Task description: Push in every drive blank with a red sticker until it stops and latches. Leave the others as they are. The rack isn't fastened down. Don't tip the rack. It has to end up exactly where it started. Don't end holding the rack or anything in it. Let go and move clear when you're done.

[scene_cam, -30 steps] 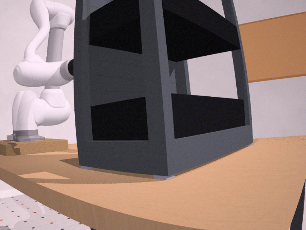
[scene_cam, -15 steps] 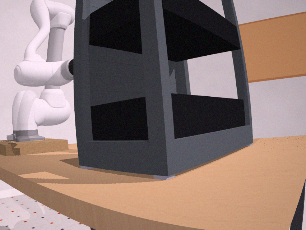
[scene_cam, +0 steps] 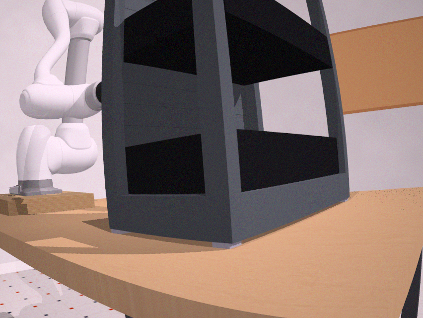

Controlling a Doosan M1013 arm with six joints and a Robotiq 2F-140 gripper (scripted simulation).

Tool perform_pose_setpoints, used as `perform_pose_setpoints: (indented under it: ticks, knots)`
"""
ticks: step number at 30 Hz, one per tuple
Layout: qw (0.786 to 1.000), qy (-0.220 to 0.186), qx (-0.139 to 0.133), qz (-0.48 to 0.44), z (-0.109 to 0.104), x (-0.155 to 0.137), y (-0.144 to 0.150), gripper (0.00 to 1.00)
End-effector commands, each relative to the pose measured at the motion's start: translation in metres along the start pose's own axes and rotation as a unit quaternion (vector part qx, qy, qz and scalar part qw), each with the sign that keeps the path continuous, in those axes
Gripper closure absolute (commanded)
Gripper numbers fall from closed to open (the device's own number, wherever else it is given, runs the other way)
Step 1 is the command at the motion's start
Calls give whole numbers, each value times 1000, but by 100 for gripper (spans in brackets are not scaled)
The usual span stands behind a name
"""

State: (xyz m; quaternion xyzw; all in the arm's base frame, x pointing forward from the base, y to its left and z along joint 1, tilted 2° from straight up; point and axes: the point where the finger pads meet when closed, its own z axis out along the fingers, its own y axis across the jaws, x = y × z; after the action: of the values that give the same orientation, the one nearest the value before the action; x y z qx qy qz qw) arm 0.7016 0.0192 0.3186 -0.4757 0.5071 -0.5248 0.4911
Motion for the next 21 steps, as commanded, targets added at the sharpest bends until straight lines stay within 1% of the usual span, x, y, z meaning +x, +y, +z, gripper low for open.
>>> perform_pose_setpoints:
  ticks: [1,6,21]
  knots:
    - [1000,0,0,0,2,0,0,100]
    - [1000,0,0,0,9,0,0,100]
    - [1000,0,0,0,11,0,0,100]
